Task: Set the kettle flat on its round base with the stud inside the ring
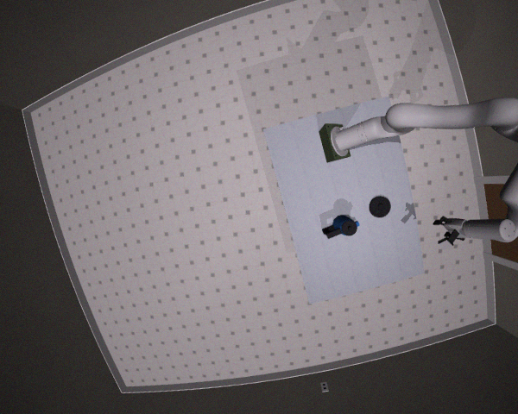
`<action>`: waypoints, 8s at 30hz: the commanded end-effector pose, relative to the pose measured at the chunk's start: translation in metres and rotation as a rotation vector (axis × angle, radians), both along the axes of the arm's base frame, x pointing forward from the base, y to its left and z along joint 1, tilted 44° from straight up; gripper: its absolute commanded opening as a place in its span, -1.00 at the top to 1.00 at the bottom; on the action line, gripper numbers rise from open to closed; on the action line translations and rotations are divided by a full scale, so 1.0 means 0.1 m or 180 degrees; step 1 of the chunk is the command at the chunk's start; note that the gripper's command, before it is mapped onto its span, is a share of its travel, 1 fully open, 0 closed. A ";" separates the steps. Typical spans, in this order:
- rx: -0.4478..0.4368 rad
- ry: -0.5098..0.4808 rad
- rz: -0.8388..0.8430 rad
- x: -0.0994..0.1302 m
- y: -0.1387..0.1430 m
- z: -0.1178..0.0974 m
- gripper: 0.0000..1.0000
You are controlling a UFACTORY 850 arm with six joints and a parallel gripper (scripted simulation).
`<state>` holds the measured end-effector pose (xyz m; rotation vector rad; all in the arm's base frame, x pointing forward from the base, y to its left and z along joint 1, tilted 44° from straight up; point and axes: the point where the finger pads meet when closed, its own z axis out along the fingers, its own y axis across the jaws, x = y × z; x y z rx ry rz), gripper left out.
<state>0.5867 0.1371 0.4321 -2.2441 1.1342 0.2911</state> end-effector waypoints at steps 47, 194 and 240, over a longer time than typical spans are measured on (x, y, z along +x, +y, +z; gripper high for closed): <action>-0.0005 0.0501 -0.0279 0.43 -1.21 -1.48 -0.63; 0.0324 0.1263 -0.0678 -0.28 -2.06 -4.94 -0.63; 0.0324 0.1263 -0.0678 -0.28 -2.06 -4.94 -0.63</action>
